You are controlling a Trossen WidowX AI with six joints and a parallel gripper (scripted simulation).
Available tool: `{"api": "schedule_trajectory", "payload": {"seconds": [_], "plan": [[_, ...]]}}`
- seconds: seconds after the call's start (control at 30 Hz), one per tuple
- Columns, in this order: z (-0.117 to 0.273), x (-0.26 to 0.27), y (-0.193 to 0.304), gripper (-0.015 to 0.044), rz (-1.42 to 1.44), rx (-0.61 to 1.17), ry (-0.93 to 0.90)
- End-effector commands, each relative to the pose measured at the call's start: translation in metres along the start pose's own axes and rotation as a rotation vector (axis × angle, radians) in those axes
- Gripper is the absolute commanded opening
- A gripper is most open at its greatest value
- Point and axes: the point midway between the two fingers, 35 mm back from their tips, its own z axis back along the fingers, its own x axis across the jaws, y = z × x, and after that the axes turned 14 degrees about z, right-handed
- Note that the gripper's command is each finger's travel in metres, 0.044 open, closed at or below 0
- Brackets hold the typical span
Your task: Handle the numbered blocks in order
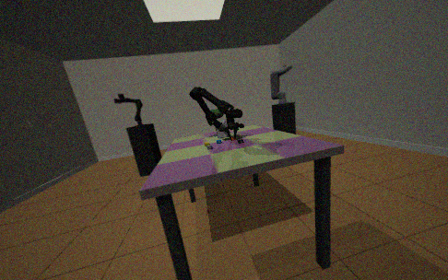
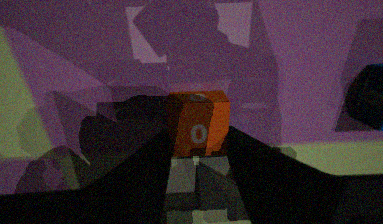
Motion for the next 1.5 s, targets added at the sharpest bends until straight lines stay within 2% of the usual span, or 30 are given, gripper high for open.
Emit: {"api": "schedule_trajectory", "payload": {"seconds": [0.0,0.57,1.47], "plan": [[0.0,0.0,0.0,0.012,0.003,-0.002,0.004],[0.015,0.0,0.0,0.012,0.003,-0.002,0.003],[0.0,0.0,0.0,0.012,0.003,-0.002,0.004]]}}
